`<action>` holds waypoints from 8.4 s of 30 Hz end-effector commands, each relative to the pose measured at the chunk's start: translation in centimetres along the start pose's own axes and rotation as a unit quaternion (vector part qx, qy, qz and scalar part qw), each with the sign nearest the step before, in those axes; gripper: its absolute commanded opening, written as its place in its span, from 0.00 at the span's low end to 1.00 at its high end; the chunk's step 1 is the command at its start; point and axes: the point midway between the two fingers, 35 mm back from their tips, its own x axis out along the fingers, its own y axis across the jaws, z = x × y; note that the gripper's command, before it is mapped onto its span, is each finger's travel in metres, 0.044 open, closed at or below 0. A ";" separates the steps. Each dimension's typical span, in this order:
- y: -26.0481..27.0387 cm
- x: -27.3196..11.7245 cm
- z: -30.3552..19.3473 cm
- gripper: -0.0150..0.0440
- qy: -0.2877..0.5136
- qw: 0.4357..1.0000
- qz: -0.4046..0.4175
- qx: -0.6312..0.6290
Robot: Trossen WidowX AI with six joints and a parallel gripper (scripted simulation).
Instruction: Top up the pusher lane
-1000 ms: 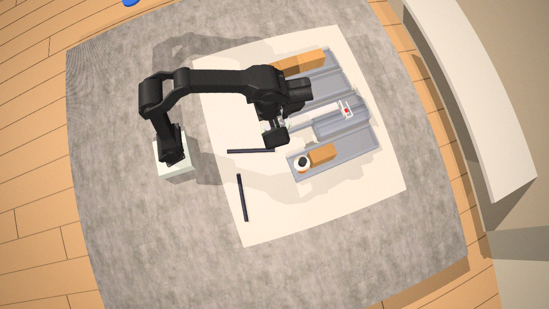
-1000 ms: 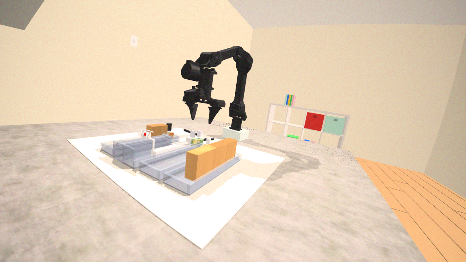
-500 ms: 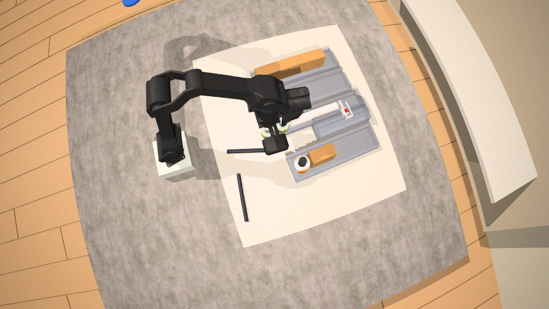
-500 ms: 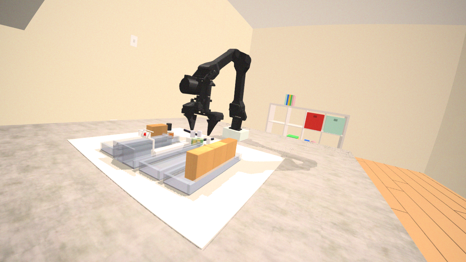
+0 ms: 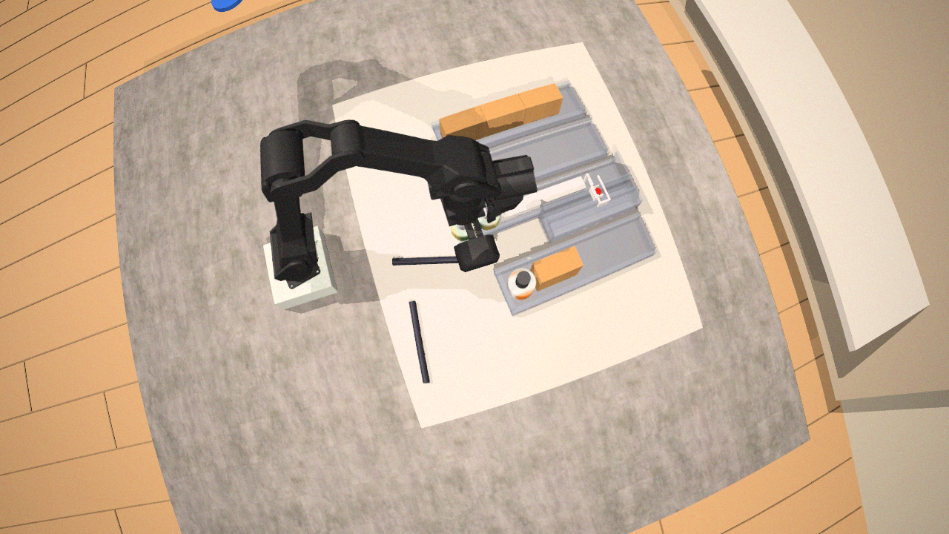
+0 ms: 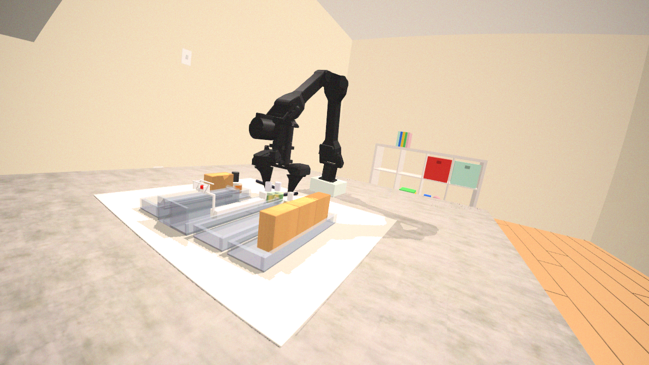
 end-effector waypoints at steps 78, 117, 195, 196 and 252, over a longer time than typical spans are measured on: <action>0.0 -2.0 0.1 0.25 -0.001 0.999 -0.001 -0.037; 0.1 -2.0 1.5 0.25 -0.001 0.999 -0.001 -0.037; 0.3 -2.5 4.2 0.25 -0.002 0.999 -0.001 -0.037; 0.3 -2.5 4.3 0.25 -0.002 0.999 -0.001 -0.037; 0.4 -2.6 5.5 0.25 -0.003 0.999 -0.001 -0.037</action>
